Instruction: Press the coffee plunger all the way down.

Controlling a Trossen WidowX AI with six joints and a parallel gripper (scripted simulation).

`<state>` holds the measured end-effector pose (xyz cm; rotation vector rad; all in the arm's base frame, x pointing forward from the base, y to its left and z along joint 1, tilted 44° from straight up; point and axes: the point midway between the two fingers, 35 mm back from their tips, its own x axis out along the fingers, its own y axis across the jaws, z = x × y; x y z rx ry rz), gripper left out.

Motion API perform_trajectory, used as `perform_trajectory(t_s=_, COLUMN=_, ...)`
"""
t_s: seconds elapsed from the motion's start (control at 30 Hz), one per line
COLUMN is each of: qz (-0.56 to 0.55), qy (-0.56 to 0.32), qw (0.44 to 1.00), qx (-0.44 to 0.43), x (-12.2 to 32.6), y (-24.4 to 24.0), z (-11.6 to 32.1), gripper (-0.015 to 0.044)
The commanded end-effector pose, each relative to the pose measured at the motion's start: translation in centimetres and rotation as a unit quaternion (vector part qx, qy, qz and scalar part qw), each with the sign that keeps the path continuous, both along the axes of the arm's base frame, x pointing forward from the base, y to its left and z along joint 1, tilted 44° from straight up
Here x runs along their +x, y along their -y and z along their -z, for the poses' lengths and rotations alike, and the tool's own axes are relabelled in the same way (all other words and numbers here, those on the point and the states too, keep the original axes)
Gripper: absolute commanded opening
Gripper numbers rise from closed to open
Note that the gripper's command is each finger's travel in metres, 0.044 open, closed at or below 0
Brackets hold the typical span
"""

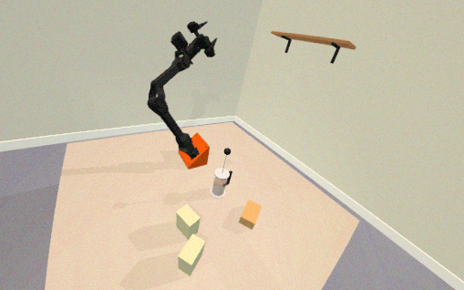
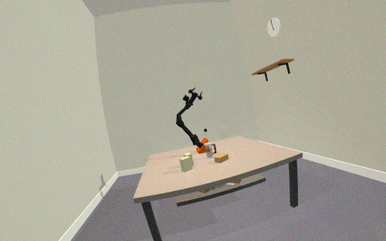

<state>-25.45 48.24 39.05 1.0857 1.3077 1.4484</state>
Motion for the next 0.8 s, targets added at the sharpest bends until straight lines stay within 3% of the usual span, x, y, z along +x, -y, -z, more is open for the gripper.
perform_trajectory(t_s=0.0, qz=0.079, qy=0.083, qw=0.991, qx=-0.071, x=5.3, y=-1.3, z=4.1, gripper=0.0440)
perform_trajectory(t_s=0.2, qz=0.182, qy=0.209, qw=0.942, qx=-0.191, x=14.0, y=-1.0, z=10.0, gripper=0.0440)
perform_trajectory(t_s=0.37, qz=0.248, qy=0.312, qw=0.868, qx=-0.297, x=21.4, y=1.5, z=14.1, gripper=0.0440)
perform_trajectory(t_s=0.57, qz=0.294, qy=0.424, qw=0.743, qx=-0.427, x=29.5, y=6.7, z=17.6, gripper=0.0440)
perform_trajectory(t_s=0.77, qz=0.293, qy=0.519, qw=0.579, qx=-0.556, x=36.6, y=13.9, z=19.1, gripper=0.0440)
